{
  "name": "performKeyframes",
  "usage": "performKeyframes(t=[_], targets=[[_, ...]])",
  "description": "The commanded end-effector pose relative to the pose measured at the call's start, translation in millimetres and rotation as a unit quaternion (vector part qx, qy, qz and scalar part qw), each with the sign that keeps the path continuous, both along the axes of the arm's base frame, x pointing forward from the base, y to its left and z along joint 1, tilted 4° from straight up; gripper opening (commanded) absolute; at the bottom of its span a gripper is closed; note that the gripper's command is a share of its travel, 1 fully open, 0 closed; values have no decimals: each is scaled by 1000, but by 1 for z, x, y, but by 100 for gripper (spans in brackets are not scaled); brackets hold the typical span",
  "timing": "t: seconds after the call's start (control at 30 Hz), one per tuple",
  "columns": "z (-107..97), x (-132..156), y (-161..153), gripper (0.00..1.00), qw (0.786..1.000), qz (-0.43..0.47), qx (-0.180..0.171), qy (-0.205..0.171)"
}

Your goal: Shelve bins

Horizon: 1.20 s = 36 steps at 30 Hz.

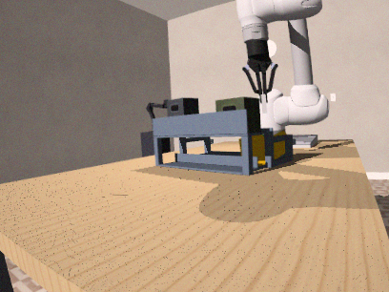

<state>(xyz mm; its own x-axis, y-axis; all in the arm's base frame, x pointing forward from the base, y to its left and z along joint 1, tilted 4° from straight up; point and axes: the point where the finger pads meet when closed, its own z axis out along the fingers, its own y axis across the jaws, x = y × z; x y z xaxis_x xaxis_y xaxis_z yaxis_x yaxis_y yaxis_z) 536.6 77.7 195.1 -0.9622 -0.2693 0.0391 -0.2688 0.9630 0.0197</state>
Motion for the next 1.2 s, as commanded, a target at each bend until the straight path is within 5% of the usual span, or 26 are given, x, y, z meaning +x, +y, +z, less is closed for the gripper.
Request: performKeyframes(t=[0.0, 0.3, 0.77, 1.17], targets=[[-3, -10, 9, 10, 996, 83, 2, -13], [-8, -27, 22, 10, 977, 212, -1, -25], [-19, -65, 48, 10, 883, 468, -12, -45], [-19, -66, 48, 10, 880, 472, -12, -46]])
